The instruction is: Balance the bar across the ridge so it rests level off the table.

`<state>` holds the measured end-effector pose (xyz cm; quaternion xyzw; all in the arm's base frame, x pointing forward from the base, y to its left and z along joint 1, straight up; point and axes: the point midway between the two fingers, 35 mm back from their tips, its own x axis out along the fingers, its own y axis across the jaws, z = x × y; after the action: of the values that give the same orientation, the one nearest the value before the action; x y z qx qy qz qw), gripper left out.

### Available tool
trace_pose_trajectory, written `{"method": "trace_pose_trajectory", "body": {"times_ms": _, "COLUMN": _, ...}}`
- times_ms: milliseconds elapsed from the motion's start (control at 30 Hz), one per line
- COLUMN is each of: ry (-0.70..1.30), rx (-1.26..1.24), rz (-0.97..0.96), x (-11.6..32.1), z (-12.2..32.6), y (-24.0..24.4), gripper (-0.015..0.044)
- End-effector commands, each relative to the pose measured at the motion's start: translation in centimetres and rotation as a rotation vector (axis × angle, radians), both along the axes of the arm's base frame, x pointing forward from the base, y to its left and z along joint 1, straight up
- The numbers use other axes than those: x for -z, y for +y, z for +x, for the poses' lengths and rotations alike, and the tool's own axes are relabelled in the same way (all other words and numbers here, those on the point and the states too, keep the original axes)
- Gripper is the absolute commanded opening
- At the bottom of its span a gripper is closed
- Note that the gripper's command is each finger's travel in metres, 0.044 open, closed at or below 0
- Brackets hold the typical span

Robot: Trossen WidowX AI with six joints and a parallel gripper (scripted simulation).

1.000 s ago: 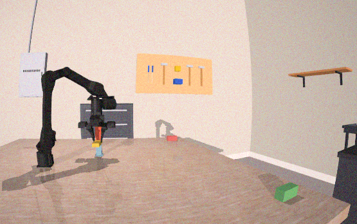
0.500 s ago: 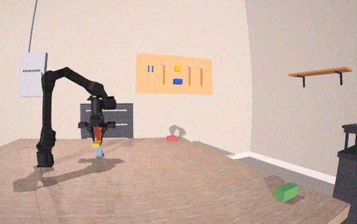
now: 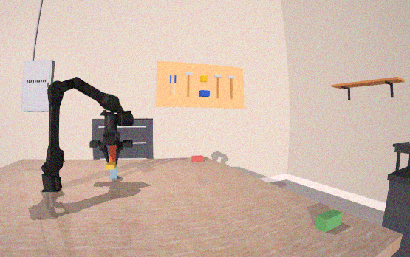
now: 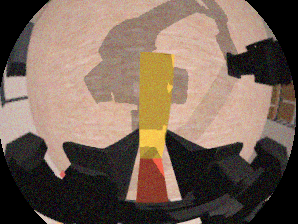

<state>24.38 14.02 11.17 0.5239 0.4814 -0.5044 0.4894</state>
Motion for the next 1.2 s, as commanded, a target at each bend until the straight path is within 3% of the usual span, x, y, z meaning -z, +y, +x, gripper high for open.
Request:
{"method": "trace_pose_trajectory", "body": {"times_ms": 0, "ry": 0.003, "rx": 0.004, "rz": 0.004, "x": 0.13, "z": -0.03, "y": 0.08, "gripper": 0.0}}
{"method": "trace_pose_trajectory", "body": {"times_ms": 1167, "ry": 0.003, "rx": 0.004, "rz": 0.004, "x": 0.42, "z": -0.05, "y": 0.08, "gripper": 0.0}}
